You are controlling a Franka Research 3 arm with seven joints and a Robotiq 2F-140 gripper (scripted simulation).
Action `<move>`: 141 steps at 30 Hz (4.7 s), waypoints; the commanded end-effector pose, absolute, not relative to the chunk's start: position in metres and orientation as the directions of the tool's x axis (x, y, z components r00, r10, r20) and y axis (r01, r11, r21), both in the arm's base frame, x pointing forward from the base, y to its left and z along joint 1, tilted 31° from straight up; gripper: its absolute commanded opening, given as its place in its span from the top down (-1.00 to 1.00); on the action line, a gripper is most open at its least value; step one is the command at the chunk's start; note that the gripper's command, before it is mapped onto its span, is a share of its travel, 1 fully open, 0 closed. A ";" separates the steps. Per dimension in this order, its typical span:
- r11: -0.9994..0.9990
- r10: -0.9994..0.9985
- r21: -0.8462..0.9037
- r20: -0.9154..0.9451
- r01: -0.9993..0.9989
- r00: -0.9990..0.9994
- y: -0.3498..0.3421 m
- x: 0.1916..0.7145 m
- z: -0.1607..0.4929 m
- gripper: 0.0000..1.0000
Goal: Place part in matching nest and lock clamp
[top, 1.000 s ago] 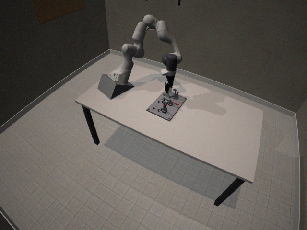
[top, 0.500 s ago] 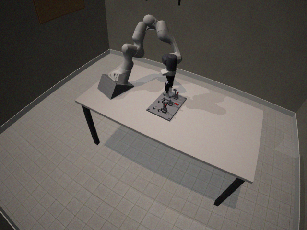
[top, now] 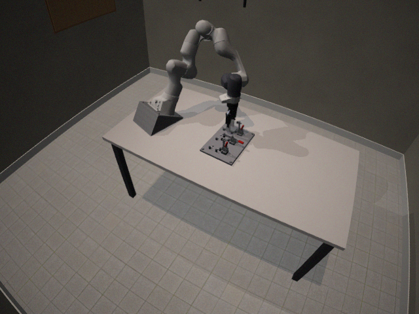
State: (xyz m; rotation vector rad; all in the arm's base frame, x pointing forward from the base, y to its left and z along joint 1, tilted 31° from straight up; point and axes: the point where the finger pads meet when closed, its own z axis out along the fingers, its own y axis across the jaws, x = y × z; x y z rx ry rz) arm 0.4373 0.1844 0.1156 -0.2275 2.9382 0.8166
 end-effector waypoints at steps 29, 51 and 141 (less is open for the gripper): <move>0.848 -0.119 0.504 -0.124 -0.165 -0.985 0.181 0.439 0.116 1.00; 0.848 -0.119 0.504 -0.124 -0.165 -0.985 0.181 0.439 0.117 1.00; 0.848 -0.119 0.504 -0.124 -0.165 -0.985 0.170 0.437 0.135 -0.16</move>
